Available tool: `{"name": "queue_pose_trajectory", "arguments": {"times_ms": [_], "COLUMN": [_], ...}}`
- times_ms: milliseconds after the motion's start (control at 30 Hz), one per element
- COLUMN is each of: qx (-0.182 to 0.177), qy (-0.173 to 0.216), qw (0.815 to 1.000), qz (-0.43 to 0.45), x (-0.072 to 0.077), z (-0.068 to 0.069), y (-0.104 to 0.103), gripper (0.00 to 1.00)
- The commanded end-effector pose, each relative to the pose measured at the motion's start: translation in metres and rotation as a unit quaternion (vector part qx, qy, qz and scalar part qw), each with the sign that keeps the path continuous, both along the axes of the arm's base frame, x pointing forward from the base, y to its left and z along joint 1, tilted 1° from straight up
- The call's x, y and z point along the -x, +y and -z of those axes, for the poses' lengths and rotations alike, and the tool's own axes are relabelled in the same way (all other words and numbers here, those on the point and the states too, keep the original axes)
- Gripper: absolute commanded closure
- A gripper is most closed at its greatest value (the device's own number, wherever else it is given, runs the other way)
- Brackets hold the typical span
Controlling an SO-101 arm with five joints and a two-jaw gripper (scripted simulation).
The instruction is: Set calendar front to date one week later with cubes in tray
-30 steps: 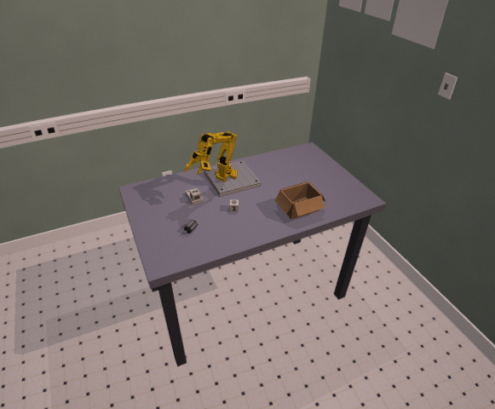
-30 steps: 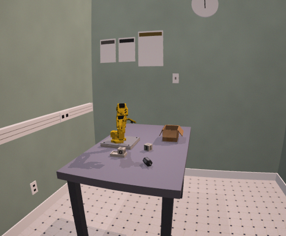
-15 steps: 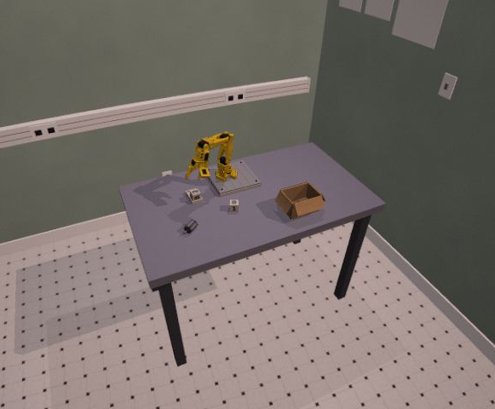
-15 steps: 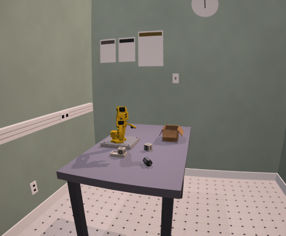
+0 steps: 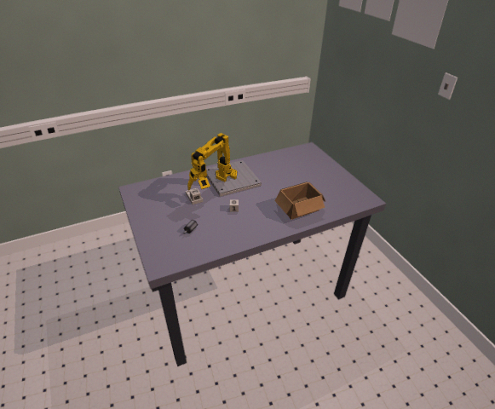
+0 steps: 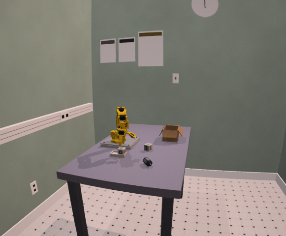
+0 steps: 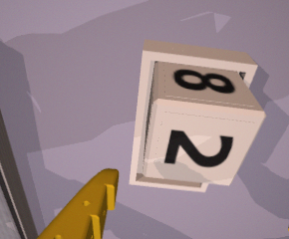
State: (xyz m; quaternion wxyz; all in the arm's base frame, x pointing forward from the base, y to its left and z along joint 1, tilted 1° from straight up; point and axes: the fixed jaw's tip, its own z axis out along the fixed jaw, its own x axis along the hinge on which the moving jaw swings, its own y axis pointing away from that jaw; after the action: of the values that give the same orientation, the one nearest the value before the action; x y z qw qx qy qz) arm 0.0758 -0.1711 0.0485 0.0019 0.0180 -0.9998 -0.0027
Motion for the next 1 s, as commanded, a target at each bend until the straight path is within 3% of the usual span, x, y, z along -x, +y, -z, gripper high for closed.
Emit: {"name": "queue_pose_trajectory", "arguments": {"times_ms": [0,967], "qx": [-0.014,-0.013], "qy": [0.005,0.005], "qw": [1.0,1.0], "qz": [0.009,0.022], "x": [0.0022,0.0043], "z": [0.0054,0.0082], "y": [0.0022,0.0002], "gripper": [0.65,0.65]}}
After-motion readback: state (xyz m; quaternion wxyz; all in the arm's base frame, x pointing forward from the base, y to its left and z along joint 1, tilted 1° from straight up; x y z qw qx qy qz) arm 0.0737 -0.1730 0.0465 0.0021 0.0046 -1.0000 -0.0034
